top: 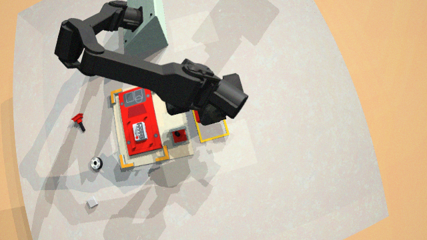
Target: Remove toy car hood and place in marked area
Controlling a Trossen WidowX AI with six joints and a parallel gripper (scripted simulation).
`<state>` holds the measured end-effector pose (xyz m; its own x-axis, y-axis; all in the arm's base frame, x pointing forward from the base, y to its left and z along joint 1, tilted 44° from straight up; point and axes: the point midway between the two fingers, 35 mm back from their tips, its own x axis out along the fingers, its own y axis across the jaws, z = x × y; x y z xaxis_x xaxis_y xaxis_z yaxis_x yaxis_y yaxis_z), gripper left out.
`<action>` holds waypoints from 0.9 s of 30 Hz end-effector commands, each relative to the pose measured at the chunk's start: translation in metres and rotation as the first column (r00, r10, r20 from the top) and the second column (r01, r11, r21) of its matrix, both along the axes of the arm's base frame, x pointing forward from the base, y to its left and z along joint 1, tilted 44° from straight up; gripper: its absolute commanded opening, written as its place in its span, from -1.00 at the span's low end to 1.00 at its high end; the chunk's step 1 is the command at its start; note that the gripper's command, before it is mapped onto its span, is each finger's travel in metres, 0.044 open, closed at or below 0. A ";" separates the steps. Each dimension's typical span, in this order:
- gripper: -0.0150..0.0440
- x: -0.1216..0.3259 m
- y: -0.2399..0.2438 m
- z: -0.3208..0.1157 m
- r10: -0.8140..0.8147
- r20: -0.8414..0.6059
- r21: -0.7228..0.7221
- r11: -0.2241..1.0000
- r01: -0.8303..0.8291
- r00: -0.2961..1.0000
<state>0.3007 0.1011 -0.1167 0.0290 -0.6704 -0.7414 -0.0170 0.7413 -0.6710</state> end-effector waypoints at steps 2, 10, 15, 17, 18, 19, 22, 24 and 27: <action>-0.49 -0.002 -0.005 -0.005 0.006 -0.009 -0.009 1.000 -0.006 1.000; -0.49 -0.002 -0.010 -0.010 0.006 -0.009 -0.009 1.000 -0.006 1.000; -0.49 -0.002 -0.013 -0.014 0.006 -0.009 -0.010 1.000 -0.006 1.000; -0.49 -0.002 -0.015 -0.015 0.006 -0.009 -0.010 1.000 -0.006 1.000; -0.49 -0.002 -0.015 -0.016 0.006 -0.009 -0.010 1.000 -0.006 1.000; -0.49 -0.002 -0.016 -0.016 0.006 -0.009 -0.010 1.000 -0.006 1.000; -0.49 -0.002 -0.018 -0.018 0.006 -0.009 -0.010 1.000 -0.006 1.000; -0.49 -0.002 -0.019 -0.020 0.006 -0.009 -0.010 1.000 -0.006 1.000; -0.49 -0.003 -0.022 -0.022 0.006 -0.009 -0.011 1.000 -0.006 1.000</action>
<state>0.3004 0.0830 -0.1348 0.0294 -0.6721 -0.7399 -0.0164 0.7398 -0.6726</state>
